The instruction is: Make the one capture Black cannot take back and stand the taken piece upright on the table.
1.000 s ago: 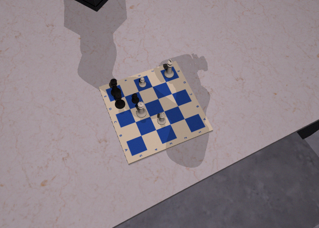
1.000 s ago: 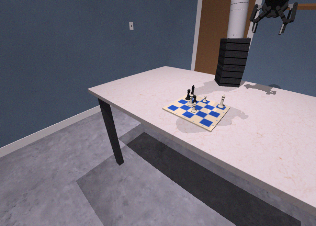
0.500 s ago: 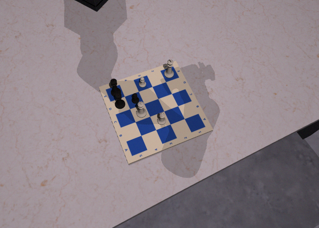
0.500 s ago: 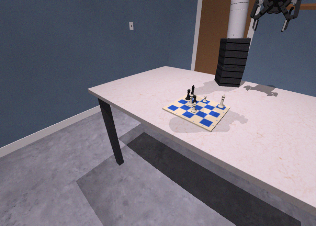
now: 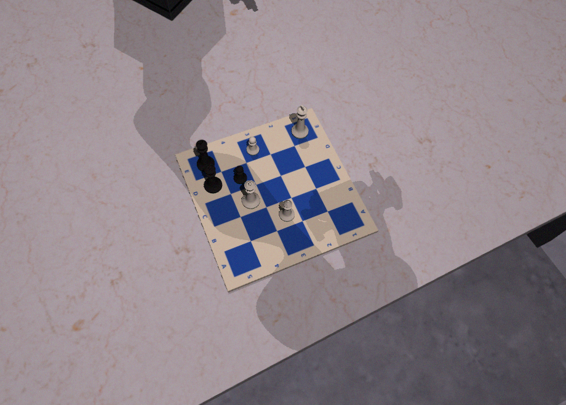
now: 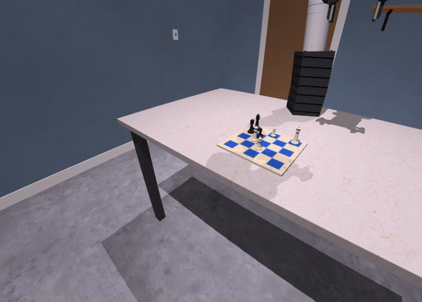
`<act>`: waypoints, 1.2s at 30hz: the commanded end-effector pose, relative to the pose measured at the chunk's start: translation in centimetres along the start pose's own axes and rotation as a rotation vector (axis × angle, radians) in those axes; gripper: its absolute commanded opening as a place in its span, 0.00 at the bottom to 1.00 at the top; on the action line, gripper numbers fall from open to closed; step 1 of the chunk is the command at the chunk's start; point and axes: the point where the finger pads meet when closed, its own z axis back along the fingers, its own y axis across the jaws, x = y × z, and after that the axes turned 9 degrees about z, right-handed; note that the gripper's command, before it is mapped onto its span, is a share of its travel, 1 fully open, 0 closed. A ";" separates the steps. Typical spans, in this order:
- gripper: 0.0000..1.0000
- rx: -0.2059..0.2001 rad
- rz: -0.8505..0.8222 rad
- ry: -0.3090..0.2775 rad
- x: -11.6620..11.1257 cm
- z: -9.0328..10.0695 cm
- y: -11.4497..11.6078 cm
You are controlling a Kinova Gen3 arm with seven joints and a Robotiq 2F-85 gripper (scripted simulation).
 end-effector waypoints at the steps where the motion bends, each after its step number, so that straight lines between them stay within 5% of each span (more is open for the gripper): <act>1: 1.00 0.022 -0.041 -0.019 3.5 2.0 -2.7; 6: 1.00 0.030 -0.028 -0.019 5.7 4.1 -5.5; 36: 1.00 0.037 -0.016 -0.021 7.7 6.7 -9.0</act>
